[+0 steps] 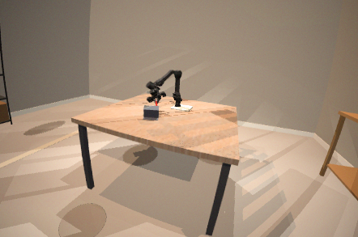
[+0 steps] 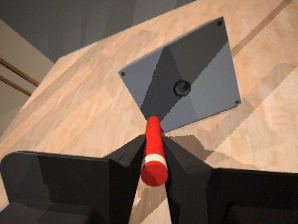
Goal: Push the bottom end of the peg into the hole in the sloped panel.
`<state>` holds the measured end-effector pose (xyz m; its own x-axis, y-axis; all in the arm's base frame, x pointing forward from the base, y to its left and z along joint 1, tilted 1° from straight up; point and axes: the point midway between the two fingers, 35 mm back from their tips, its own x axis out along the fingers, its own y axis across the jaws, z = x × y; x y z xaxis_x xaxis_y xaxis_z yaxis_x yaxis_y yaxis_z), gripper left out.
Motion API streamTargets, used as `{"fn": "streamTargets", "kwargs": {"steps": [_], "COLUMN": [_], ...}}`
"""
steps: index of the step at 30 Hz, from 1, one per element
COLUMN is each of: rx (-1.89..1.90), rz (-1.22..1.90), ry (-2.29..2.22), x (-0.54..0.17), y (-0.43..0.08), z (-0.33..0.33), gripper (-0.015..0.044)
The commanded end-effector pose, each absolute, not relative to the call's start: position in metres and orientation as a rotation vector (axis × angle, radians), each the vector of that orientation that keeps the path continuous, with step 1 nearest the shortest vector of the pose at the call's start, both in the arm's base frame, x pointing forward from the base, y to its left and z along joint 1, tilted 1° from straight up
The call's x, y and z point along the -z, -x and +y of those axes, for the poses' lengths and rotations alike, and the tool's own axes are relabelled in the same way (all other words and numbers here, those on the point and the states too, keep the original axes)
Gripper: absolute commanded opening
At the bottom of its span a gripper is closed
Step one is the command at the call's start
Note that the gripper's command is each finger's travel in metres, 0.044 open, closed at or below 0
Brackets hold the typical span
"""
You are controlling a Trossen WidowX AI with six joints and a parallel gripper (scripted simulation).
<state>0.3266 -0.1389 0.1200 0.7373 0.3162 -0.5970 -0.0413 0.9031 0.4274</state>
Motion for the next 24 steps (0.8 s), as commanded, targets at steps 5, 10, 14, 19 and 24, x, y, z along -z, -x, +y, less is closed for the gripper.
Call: {"fn": "streamTargets", "kwargs": {"steps": [5,10,14,19,24], "rx": [-0.196,-0.19,-0.185,-0.178,-0.172], "rz": [0.671,0.646,0.626,0.601,0.576], "ry": [-0.401,-0.404,-0.405,-0.406,-0.407], "x": [-0.124,-0.125,-0.125,-0.126,-0.127], "y": [-0.322,-0.319,-0.316,-0.313,-0.309], "z": [-0.147,-0.153,-0.157,-0.163,-0.168], "gripper": [0.0,0.0,0.0,0.0,0.0]}}
